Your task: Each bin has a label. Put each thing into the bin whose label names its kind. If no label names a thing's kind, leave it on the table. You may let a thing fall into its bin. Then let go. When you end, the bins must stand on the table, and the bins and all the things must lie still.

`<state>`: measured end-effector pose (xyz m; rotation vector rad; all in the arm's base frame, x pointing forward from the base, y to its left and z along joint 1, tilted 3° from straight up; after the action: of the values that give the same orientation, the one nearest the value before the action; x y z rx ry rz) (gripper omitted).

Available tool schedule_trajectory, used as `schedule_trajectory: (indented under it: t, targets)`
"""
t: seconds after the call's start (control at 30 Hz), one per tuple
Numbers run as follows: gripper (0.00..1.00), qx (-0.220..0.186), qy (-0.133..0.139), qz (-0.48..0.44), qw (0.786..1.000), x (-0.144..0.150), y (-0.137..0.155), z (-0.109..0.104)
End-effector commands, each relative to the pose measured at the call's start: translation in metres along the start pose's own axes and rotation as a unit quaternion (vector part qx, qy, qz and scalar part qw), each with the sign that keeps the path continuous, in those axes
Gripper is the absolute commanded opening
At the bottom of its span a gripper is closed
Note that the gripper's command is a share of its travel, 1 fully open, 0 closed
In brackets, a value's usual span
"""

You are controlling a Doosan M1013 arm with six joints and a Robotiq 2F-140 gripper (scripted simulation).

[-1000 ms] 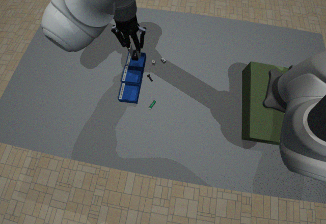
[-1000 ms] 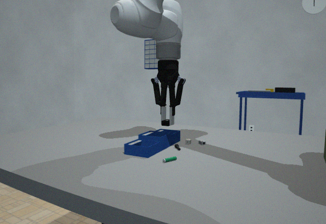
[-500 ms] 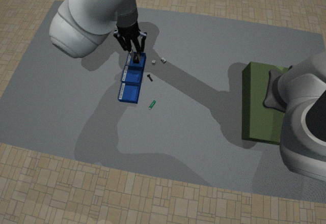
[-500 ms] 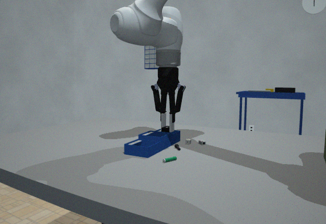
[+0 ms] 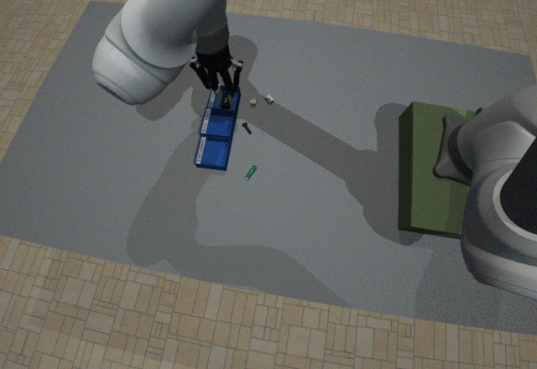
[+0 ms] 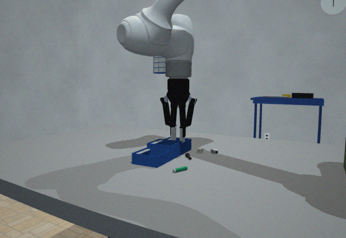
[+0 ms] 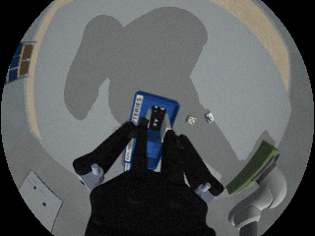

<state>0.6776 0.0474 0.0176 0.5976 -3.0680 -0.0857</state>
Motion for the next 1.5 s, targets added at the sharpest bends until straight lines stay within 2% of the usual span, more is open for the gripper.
schedule_trajectory:
  t: [0.0, 0.3, 0.33, 0.9, 1.47]
  targets:
    - [0.13, 0.000, 0.000, 0.000, 1.000, 0.000, 0.000, 0.000]
    - [0.13, 0.000, 0.000, 0.000, 1.000, 0.000, 0.000, 0.000]
    - [0.20, 0.000, 0.000, 0.000, 1.000, 0.000, 0.000, 0.000]
    - [0.20, 0.000, 0.000, 0.000, 1.000, 0.000, 0.000, 0.000]
    - [0.20, 0.000, 0.000, 0.000, 1.000, 0.000, 0.000, -0.020]
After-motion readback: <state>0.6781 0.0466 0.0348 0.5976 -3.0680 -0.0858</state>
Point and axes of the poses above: the point where the finger pads meet when closed, its own z axis out along the fingers, its own x axis across the jaws, y = z × x, the point moved 6 cm from there along -z, back along the fingers, and after that the axes turned 8 degrees about -z, right-handed, at the moved point
